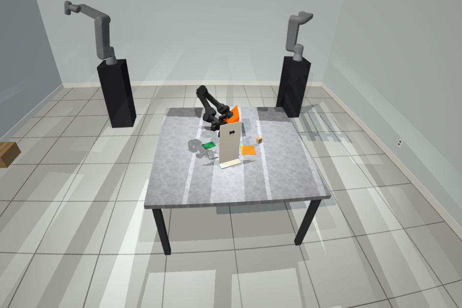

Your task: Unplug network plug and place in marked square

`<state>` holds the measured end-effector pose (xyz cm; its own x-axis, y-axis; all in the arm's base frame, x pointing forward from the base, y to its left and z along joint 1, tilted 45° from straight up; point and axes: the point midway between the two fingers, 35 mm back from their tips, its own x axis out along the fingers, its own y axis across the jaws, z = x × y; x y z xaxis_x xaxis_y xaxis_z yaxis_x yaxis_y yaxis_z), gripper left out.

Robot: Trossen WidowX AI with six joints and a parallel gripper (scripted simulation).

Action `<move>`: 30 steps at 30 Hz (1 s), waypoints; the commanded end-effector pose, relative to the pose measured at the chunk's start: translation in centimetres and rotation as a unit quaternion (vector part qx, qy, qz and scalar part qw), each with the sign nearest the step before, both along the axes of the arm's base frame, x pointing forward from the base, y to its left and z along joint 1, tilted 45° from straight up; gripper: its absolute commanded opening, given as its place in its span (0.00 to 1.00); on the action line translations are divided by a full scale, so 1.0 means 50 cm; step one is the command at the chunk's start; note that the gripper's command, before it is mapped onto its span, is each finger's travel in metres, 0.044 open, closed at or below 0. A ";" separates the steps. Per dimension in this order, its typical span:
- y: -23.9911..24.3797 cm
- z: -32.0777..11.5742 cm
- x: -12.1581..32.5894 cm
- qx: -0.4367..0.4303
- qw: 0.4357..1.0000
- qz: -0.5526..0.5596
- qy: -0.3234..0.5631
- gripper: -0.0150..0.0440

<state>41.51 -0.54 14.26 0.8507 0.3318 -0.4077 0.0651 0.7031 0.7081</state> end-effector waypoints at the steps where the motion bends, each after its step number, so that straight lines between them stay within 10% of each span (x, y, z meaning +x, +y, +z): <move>1: -0.002 0.002 0.002 0.000 1.000 -0.003 -0.001 0.33; 30: -0.004 0.006 -0.018 0.000 1.000 -0.003 -0.001 0.25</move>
